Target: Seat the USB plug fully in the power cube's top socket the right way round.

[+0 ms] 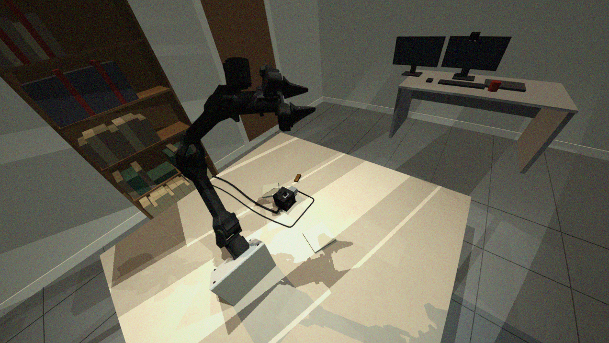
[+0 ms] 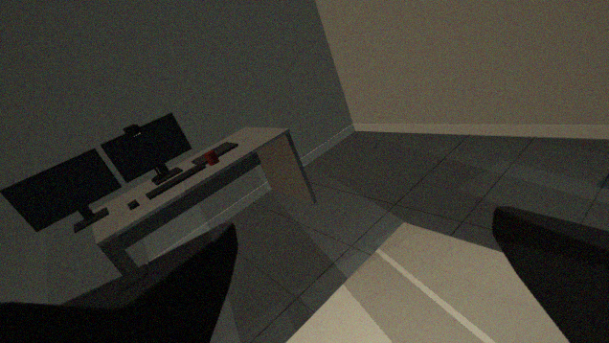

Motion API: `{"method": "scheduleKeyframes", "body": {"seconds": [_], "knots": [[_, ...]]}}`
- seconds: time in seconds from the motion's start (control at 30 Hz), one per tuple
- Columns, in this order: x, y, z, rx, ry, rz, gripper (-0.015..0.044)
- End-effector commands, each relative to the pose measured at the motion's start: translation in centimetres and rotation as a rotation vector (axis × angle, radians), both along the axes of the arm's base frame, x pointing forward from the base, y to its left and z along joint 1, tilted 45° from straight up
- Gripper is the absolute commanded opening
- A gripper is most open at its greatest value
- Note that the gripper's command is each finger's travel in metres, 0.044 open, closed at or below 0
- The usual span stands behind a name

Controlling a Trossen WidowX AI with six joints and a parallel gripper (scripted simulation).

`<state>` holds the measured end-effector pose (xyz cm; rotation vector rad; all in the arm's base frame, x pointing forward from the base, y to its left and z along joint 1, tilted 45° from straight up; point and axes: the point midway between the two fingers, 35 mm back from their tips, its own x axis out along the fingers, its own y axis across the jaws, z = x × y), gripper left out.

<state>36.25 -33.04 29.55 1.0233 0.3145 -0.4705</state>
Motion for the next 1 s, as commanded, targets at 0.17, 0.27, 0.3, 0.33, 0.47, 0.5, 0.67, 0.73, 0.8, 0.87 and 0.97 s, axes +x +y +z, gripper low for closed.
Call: {"method": "scheduleKeyframes", "body": {"seconds": [0.17,0.27,0.3,0.33,0.47,0.5,0.67,0.73,0.8,0.87,0.97], "knots": [[3.7,13.4,-8.4,0.423,0.24,0.205,0.044],[3.6,18.0,-10.6,0.549,0.348,0.258,0.044],[3.5,19.6,-11.3,0.589,0.387,0.274,0.044],[3.2,21.2,-12.0,0.629,0.428,0.288,0.044],[1.5,27.5,-14.3,0.78,0.614,0.336,0.044],[0.9,29.1,-14.8,0.816,0.666,0.344,0.044],[-3.4,36.4,-16.8,0.967,0.959,0.361,0.044],[-5.2,38.6,-17.2,1.01,1.068,0.351,0.044],[-5.5,38.9,-17.3,1.015,1.083,0.349,0.044],[-5.6,38.9,-17.3,1.015,1.083,0.349,0.044],[-5.7,38.8,-17.4,1.015,1.083,0.349,0.044]]}}
